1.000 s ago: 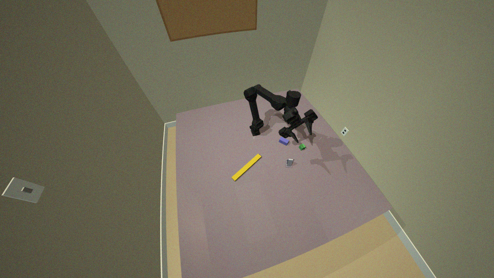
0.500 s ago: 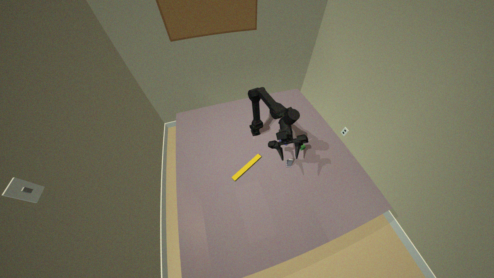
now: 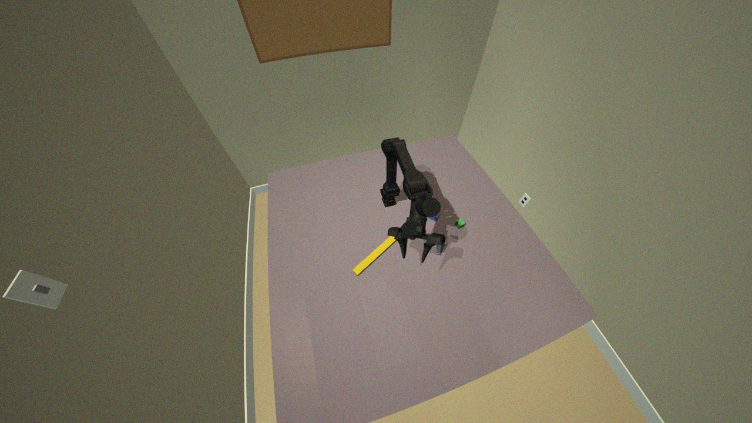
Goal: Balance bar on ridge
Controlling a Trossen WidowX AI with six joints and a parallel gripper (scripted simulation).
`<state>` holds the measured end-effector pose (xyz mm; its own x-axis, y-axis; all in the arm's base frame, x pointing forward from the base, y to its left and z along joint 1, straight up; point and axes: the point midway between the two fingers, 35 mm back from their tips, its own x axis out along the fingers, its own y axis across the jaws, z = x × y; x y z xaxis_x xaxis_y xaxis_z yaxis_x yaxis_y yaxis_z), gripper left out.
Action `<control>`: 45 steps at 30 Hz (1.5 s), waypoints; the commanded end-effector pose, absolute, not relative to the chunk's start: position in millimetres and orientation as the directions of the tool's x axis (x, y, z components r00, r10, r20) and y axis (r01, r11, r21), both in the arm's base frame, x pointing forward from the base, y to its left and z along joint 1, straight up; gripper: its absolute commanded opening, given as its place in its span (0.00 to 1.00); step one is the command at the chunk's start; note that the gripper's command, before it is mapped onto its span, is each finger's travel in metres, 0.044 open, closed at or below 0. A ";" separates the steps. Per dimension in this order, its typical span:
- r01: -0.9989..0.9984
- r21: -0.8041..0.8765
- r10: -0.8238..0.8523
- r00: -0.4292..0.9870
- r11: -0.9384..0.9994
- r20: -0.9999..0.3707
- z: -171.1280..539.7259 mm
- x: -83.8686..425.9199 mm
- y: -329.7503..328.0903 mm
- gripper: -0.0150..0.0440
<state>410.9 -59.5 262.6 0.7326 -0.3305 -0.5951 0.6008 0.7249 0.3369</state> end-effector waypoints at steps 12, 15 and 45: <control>0.751 0.170 -0.301 0.447 0.638 -0.843 192.1 379.0 -125.5 0.79; 0.775 0.142 -0.277 0.382 0.616 -0.882 179.1 368.7 -136.8 0.79; 0.886 0.019 -0.019 0.031 0.464 -0.999 81.5 295.9 -184.0 0.79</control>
